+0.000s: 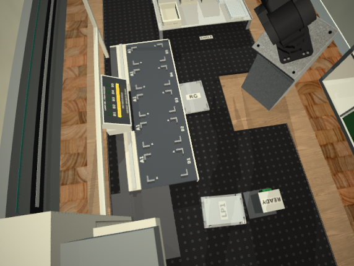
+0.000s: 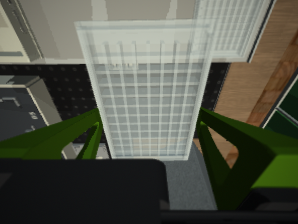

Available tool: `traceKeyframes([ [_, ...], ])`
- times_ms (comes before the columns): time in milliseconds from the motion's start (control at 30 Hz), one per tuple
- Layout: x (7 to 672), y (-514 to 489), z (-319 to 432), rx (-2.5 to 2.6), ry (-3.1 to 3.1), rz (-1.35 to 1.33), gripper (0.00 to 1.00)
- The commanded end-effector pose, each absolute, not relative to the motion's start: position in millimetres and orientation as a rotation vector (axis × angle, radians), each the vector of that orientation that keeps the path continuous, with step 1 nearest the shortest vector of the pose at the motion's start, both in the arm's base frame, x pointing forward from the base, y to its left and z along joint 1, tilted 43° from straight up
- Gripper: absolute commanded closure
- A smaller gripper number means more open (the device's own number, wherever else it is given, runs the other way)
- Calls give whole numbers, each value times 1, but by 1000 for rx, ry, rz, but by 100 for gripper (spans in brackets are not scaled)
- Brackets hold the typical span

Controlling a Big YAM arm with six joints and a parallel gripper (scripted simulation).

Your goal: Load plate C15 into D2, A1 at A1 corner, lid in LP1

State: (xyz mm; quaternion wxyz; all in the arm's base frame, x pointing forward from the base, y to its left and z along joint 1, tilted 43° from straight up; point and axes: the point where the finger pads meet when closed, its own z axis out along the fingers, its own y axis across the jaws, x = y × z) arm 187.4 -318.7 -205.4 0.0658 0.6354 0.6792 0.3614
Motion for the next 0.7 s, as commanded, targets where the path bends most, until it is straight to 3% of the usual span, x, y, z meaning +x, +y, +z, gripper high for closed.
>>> traceKeyframes([
  [0,192,-327,-190,1892,2041,1039,100],
  [667,185,-287,-176,1892,2043,1042,100],
])
